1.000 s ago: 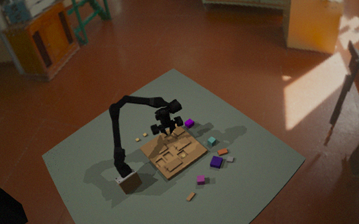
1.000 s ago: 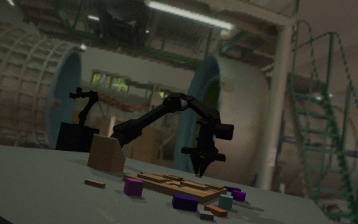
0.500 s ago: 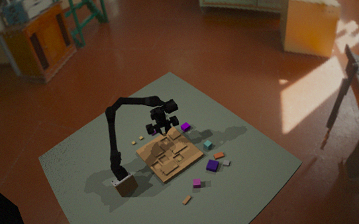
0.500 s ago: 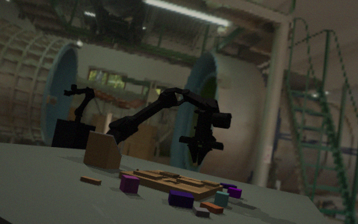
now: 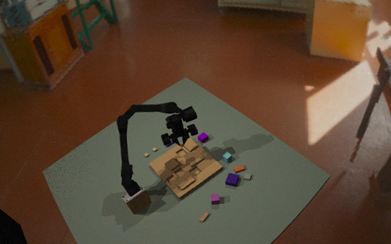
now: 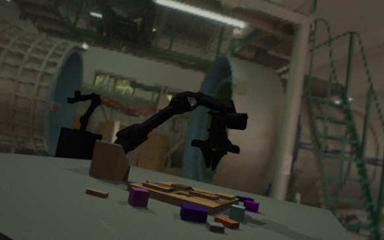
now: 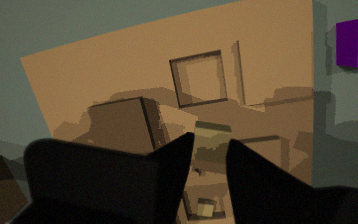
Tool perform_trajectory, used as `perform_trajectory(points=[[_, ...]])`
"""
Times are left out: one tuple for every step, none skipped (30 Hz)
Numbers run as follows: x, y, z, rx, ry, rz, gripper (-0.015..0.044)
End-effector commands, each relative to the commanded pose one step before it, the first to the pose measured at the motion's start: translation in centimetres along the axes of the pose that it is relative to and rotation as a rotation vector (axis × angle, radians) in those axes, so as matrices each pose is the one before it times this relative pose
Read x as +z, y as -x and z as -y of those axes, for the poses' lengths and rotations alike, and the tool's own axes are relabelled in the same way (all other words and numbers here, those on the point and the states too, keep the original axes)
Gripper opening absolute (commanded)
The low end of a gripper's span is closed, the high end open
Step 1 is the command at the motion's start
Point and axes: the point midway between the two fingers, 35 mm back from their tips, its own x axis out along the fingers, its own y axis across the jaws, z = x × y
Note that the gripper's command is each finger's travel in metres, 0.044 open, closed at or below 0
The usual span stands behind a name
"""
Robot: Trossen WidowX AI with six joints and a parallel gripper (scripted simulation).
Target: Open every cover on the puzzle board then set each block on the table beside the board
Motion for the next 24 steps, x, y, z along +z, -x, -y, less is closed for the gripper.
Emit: perform_trajectory(points=[[-1.553, 0.129, 0.557, -0.00317, -0.0002, -0.01299, 0.008], [-0.374, 0.029, 0.134, -0.00105, -0.0003, -0.0016, 0.008], [-0.375, 0.028, 0.13, -0.001, -0.0003, -0.00157, 0.008], [-0.376, 0.027, 0.127, -0.00096, -0.0003, -0.00154, 0.008], [-0.377, 0.026, 0.123, -0.00091, -0.0003, -0.00151, 0.008], [-0.378, 0.026, 0.119, -0.00087, -0.0003, -0.00148, 0.008], [-0.379, 0.025, 0.115, -0.00083, -0.0003, -0.00145, 0.008], [-0.38, 0.024, 0.111, -0.00079, -0.0003, -0.00142, 0.008], [-0.381, 0.023, 0.107, -0.00074, -0.0003, -0.00139, 0.008], [-0.382, 0.022, 0.103, -0.0007, -0.0003, -0.00136, 0.008], [-0.388, 0.021, 0.1, -0.00067, -0.0003, -0.00134, 0.008], [-0.389, 0.02, 0.096, -0.00063, -0.0003, -0.00131, 0.008], [-0.39, 0.019, 0.092, -0.00059, -0.0003, -0.00128, 0.008], [-0.39, 0.019, 0.088, -0.00055, -0.0003, -0.00124, 0.008], [-0.391, 0.018, 0.084, -0.00051, -0.0003, -0.00121, 0.008], [-0.391, 0.017, 0.08, -0.00047, -0.0003, -0.00117, 0.008], [-0.392, 0.016, 0.075, -0.00043, -0.0003, -0.00113, 0.008], [-0.392, 0.015, 0.071, -0.00039, -0.0003, -0.0011, 0.008], [-0.393, 0.014, 0.067, -0.00036, -0.0003, -0.00106, 0.008], [-0.393, 0.013, 0.063, -0.00032, -0.0003, -0.00102, 0.008], [-0.393, 0.012, 0.059, -0.00028, -0.0002, -0.00098, 0.008], [-0.394, 0.011, 0.055, -0.00025, -0.0002, -0.00094, 0.008], [-0.394, 0.009, 0.051, -0.00021, -0.0002, -0.0009, 0.008], [-0.394, 0.008, 0.046, -0.00018, -0.0002, -0.00086, 0.008]])
